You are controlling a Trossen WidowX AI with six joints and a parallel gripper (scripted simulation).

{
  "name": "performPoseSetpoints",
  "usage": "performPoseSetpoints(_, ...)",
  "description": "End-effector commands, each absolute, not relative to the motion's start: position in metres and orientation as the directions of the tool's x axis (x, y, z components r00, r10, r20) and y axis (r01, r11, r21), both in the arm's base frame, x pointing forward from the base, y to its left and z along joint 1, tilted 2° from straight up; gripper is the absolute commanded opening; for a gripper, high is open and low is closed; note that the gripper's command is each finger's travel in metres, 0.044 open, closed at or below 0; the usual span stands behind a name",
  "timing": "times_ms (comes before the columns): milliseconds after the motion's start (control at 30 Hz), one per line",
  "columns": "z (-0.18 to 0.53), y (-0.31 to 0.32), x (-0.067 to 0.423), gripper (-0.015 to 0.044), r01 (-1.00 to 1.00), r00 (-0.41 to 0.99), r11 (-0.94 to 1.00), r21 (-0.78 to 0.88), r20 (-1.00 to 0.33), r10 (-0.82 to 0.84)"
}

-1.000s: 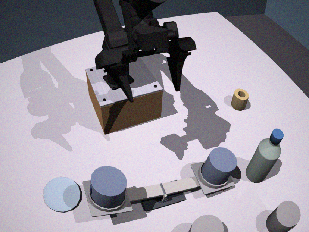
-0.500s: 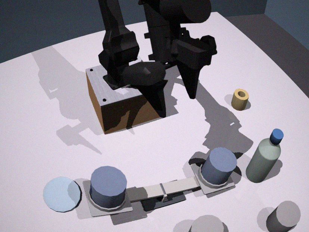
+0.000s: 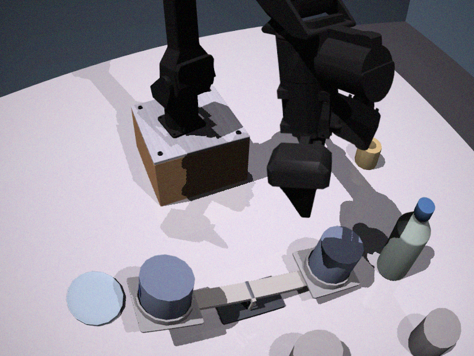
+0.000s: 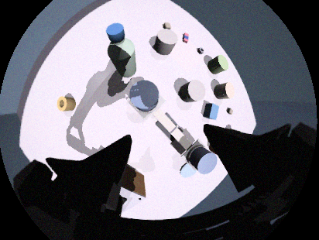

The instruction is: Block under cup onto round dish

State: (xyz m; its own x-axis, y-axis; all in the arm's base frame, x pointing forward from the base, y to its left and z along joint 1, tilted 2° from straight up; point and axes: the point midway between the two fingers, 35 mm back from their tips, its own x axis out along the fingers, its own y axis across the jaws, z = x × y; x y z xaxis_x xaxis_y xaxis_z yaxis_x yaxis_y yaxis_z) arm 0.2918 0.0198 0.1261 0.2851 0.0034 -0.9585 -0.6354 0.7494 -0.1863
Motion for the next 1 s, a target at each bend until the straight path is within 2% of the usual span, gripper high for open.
performPoseSetpoints(0, 0.112, 0.031, 0.306, 0.0440, -0.742, 0.216, 0.653, -0.152, -0.976, 0.019)
performPoseSetpoints(500, 0.053, 0.069, 0.341, 0.0440, -0.964, 0.007, 0.266, 0.003, -0.999, 0.037)
performPoseSetpoints(967, 0.037, 0.070, 0.341, 0.0440, -0.965, 0.005, 0.261, 0.005, -0.999, 0.037)
